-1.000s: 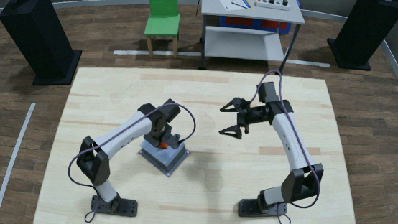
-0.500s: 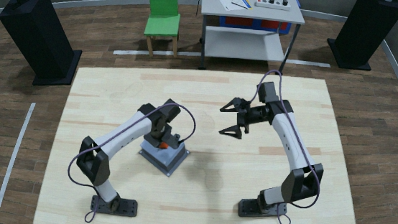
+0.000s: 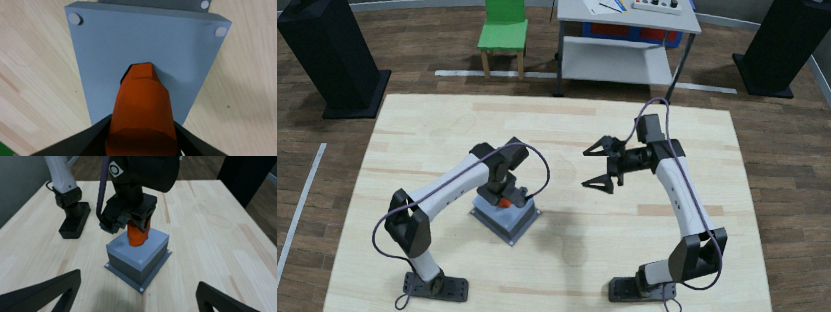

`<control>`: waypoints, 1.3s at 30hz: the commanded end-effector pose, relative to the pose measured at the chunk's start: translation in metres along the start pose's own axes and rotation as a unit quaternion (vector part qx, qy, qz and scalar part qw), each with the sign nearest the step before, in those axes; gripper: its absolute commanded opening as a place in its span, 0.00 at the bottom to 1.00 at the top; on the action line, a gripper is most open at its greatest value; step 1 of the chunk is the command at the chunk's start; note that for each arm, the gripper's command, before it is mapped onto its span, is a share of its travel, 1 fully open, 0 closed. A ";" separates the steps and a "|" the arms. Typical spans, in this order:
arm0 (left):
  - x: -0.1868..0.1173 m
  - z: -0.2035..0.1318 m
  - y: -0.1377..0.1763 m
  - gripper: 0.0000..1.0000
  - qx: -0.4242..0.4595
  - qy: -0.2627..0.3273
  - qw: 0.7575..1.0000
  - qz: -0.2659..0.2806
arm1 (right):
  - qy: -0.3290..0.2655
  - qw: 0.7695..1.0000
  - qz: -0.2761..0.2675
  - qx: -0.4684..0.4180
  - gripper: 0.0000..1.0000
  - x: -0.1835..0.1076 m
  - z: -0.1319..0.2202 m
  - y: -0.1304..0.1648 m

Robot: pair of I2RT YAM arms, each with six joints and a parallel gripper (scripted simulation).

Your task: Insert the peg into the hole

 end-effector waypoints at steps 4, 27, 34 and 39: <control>-0.026 0.005 0.006 0.40 -0.010 -0.043 0.999 -0.008 | 0.003 1.000 -0.011 -0.022 1.00 -0.003 -0.003 -0.014; -0.030 0.006 0.010 0.40 -0.018 -0.053 0.998 -0.001 | 0.003 1.000 -0.011 -0.022 1.00 -0.003 -0.003 -0.014; -0.029 0.004 0.010 0.40 -0.018 -0.052 0.998 -0.002 | 0.003 1.000 -0.011 -0.022 1.00 -0.003 -0.003 -0.014; -0.028 0.005 0.010 0.40 -0.014 -0.043 0.999 -0.003 | 0.003 1.000 -0.011 -0.022 1.00 -0.003 -0.003 -0.014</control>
Point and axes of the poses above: on each arm, the point where the finger pads meet when closed, its own x axis out along the fingers, its own z axis across the jaws, y = z × x, the point moved 7 cm from there along -x, back along the fingers, and after that the axes turned 7 degrees about -x, right-handed, at the moved point
